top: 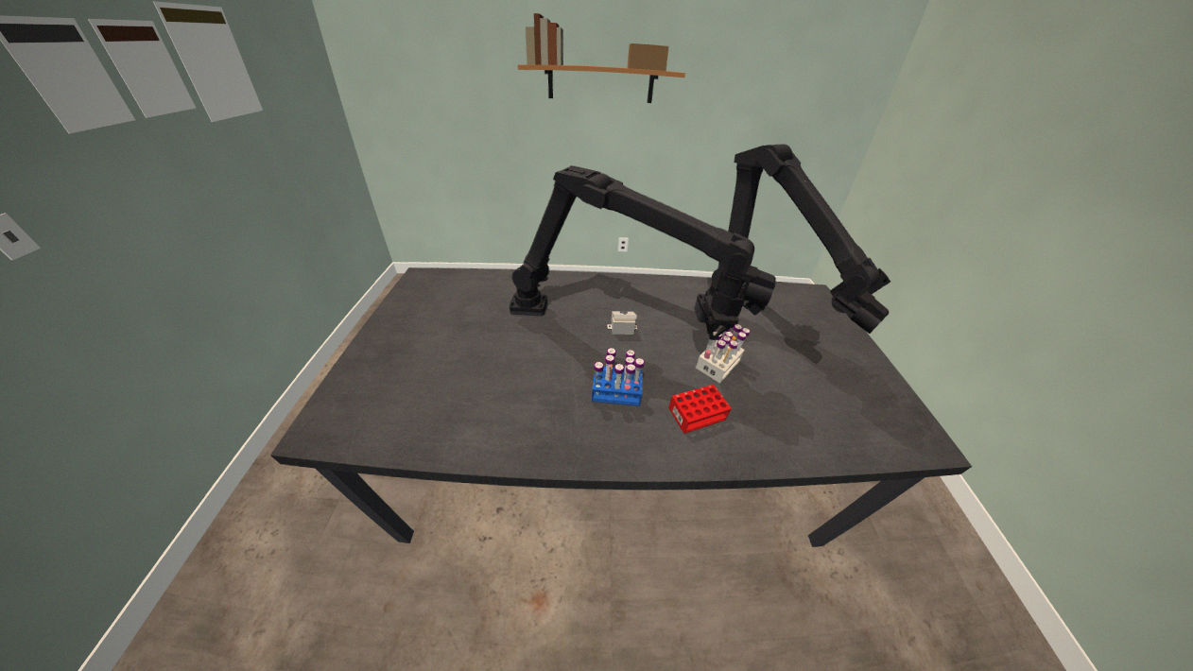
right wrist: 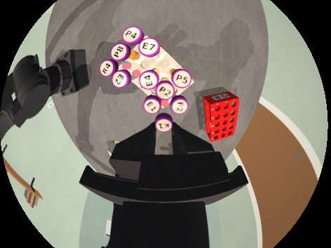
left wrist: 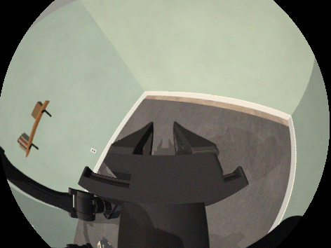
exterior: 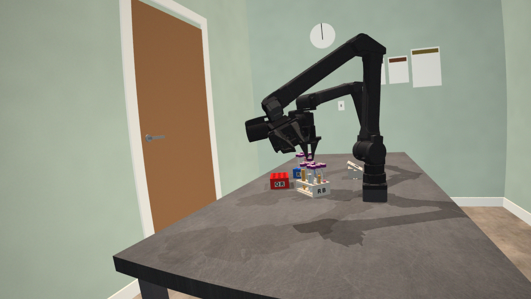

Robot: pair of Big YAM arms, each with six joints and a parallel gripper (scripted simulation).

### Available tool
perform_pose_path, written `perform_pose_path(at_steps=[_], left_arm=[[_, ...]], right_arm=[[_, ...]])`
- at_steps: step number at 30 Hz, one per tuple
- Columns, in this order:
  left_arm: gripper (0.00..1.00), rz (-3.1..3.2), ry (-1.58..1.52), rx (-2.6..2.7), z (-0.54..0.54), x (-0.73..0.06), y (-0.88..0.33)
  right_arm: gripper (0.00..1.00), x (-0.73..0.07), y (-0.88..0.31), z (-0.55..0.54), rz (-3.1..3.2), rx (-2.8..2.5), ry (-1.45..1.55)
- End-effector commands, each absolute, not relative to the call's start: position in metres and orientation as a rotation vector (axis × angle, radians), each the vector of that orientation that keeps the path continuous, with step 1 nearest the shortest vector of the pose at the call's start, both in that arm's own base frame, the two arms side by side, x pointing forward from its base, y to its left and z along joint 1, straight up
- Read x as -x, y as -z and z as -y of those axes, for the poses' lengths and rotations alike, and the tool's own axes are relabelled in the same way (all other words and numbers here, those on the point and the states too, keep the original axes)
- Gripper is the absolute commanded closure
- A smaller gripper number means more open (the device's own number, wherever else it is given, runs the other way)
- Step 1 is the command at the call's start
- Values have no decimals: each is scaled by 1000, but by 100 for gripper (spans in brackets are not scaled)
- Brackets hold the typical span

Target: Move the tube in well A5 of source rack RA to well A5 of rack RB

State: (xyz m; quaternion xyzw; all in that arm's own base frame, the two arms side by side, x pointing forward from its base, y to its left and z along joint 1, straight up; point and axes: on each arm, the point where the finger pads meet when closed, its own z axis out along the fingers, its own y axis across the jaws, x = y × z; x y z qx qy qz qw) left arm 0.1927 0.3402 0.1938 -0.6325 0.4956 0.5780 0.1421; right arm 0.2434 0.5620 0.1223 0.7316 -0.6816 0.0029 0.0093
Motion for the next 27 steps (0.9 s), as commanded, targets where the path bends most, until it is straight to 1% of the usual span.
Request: perform_pose_path(at_steps=[1,27], left_arm=[[70,-1400,-1648,1829,-345,-199,-204],[70,-1400,-1648,1829,-345,-199,-204]], right_arm=[[100,-258,-171,-578,2191,-2350,39],[100,-259,-166,-579,2187,-2346,35]])
